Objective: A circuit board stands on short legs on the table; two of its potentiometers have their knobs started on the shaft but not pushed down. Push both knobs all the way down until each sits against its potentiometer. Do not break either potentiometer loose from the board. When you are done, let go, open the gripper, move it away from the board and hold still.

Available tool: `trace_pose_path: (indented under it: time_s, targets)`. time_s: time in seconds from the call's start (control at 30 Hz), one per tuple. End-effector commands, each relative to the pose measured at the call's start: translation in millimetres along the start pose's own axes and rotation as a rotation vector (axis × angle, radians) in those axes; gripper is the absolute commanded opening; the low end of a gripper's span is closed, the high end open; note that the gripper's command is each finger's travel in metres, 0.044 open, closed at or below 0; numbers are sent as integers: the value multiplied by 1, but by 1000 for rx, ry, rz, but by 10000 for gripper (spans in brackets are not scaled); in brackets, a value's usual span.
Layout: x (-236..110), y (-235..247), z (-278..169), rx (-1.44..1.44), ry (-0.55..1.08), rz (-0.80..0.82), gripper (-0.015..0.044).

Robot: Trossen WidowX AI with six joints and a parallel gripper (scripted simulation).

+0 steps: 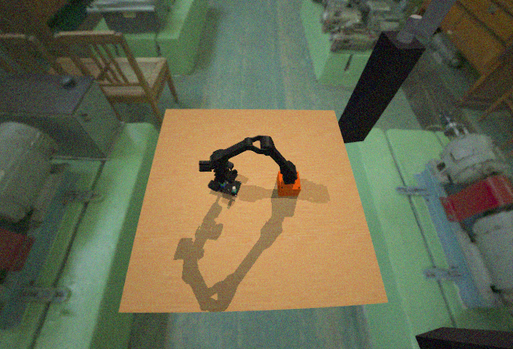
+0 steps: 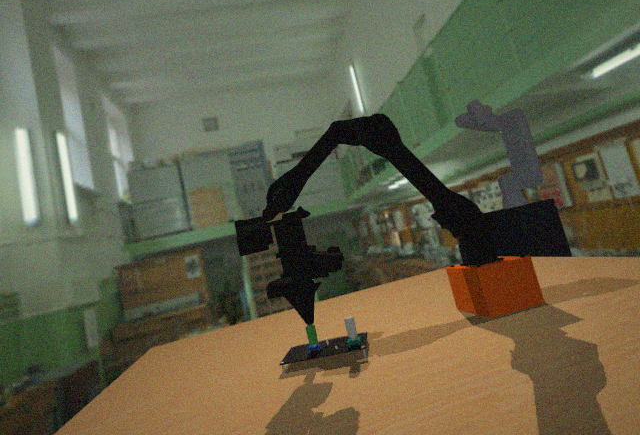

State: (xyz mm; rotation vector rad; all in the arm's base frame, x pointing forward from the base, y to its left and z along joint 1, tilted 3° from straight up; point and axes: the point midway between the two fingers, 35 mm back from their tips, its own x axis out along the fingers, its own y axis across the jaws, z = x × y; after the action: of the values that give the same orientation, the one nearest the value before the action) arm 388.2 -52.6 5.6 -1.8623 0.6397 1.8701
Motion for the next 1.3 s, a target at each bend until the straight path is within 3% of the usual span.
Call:
trace_pose_path:
  time_s: [0.0,0.17,0.5,0.73,1.0,1.27]
  targets:
    - [-10,0,-2,-4,9,-1,0]
    - [-13,0,-1,-4,9,-1,0]
    - [-8,2,3,3,-3,1,263]
    - [-28,30,57,38,-9,-4,440]
    - [-33,75,134,0,-4,5,440]
    - [-32,79,140,-4,-3,6,440]
